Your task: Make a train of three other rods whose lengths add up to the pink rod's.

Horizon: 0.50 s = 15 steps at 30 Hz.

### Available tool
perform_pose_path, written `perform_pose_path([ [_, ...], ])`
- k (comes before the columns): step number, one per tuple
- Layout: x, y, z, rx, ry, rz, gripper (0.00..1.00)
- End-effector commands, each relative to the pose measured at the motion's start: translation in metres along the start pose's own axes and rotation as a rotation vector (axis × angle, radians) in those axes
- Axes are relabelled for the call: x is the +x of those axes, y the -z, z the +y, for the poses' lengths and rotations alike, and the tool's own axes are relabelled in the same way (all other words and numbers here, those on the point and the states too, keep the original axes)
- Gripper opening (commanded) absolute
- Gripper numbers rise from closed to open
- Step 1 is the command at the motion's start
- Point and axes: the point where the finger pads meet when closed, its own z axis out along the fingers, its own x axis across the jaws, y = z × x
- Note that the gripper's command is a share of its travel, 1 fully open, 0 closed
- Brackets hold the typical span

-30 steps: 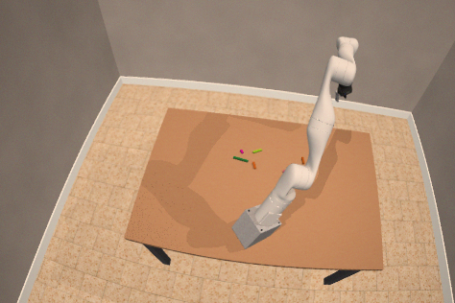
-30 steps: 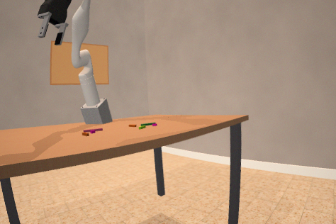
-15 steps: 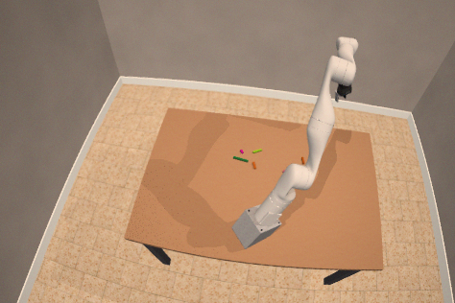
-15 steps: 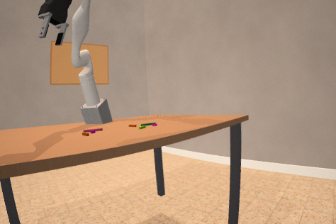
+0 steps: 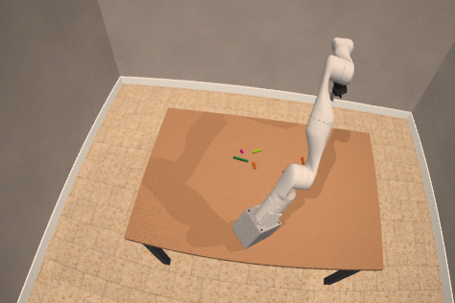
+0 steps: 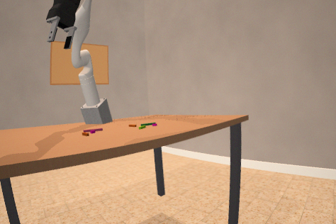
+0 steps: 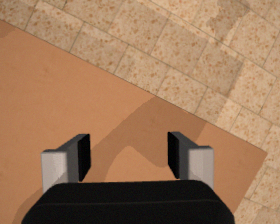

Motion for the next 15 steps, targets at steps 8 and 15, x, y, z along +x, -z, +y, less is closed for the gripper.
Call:
perform_pose_path([
  [8, -0.037, -0.008, -0.032, 0.021, -0.048, -0.016, 1.00],
  [15, -0.073, -0.016, -0.058, 0.039, -0.112, -0.033, 1.00],
])
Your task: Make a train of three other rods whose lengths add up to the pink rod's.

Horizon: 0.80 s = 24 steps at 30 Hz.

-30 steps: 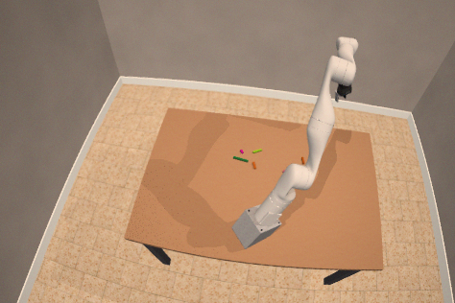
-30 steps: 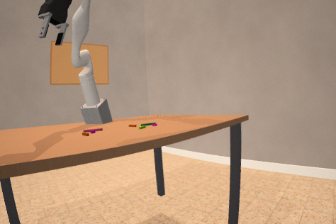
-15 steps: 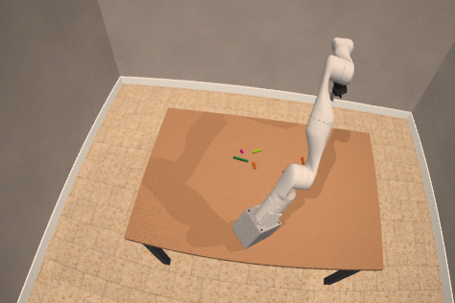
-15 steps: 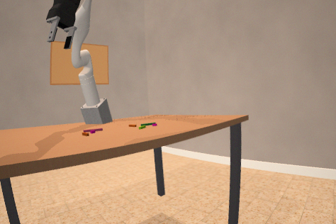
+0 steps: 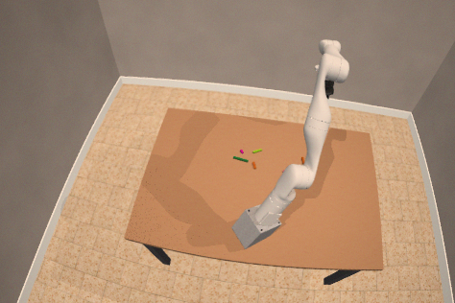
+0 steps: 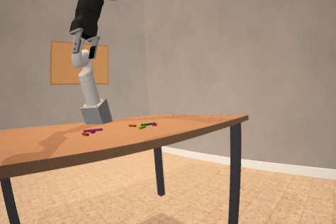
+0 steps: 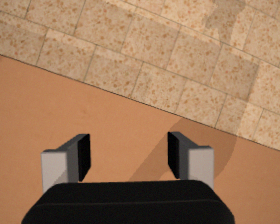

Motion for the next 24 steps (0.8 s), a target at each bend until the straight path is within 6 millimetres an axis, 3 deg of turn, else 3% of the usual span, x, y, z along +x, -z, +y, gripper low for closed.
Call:
perform_pose_path([
  [1, -0.027, -0.003, -0.013, 0.007, 0.000, -0.010, 1.00],
  [9, -0.095, -0.018, -0.039, 0.027, -0.112, -0.041, 1.00],
  [11, -0.095, -0.018, -0.039, 0.027, -0.112, -0.041, 1.00],
  [24, -0.229, -0.039, -0.056, 0.041, -0.337, -0.100, 1.00],
])
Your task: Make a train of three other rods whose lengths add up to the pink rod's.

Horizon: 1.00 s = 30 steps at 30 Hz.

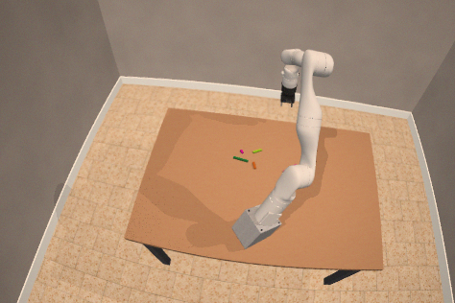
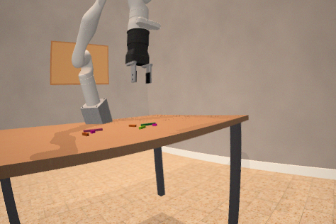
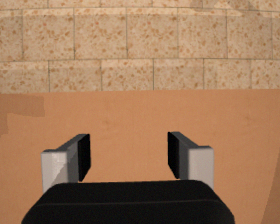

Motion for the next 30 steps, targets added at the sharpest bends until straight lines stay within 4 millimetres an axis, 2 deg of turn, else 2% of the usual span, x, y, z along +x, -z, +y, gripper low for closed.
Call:
perform_pose_path([
  [1, -0.039, -0.005, 0.013, -0.002, 0.000, -0.008, 1.00],
  [2, -0.048, -0.007, 0.017, -0.002, -0.018, -0.012, 1.00],
  [4, -0.048, -0.007, 0.017, -0.002, -0.018, -0.012, 1.00],
  [9, -0.094, -0.019, 0.043, -0.004, -0.118, -0.029, 1.00],
  [10, -0.096, -0.019, 0.045, -0.004, -0.124, -0.030, 1.00],
  [18, -0.096, -0.019, 0.045, -0.004, -0.124, -0.030, 1.00],
  [19, -0.105, -0.021, 0.050, -0.004, -0.144, -0.033, 1.00],
  [25, -0.105, -0.021, 0.050, -0.004, -0.144, -0.033, 1.00],
  [26, -0.113, -0.023, 0.056, -0.005, -0.164, -0.035, 1.00],
  [30, -0.113, -0.023, 0.056, -0.005, -0.164, -0.035, 1.00],
])
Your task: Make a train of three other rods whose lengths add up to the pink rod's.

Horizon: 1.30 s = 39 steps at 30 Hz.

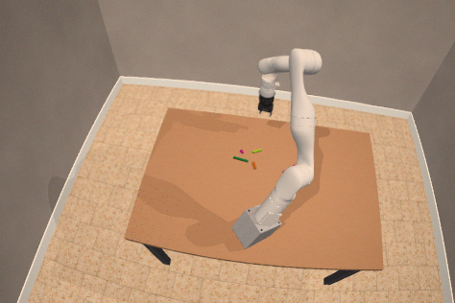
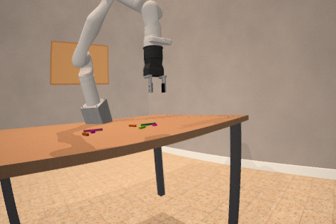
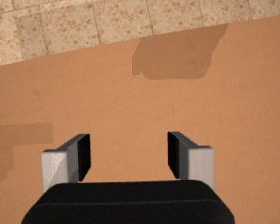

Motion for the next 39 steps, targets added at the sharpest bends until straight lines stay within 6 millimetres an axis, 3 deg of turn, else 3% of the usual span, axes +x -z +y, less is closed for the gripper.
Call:
perform_pose_path([
  [1, -0.002, 0.001, 0.001, 0.002, 0.005, -0.001, 1.00],
  [17, -0.022, -0.006, 0.023, 0.000, -0.056, -0.008, 1.00],
  [26, -0.022, -0.006, 0.023, 0.000, -0.056, -0.008, 1.00],
  [27, -0.027, -0.008, 0.030, -0.001, -0.075, -0.010, 1.00],
  [39, -0.033, -0.010, 0.038, -0.002, -0.095, -0.012, 1.00],
])
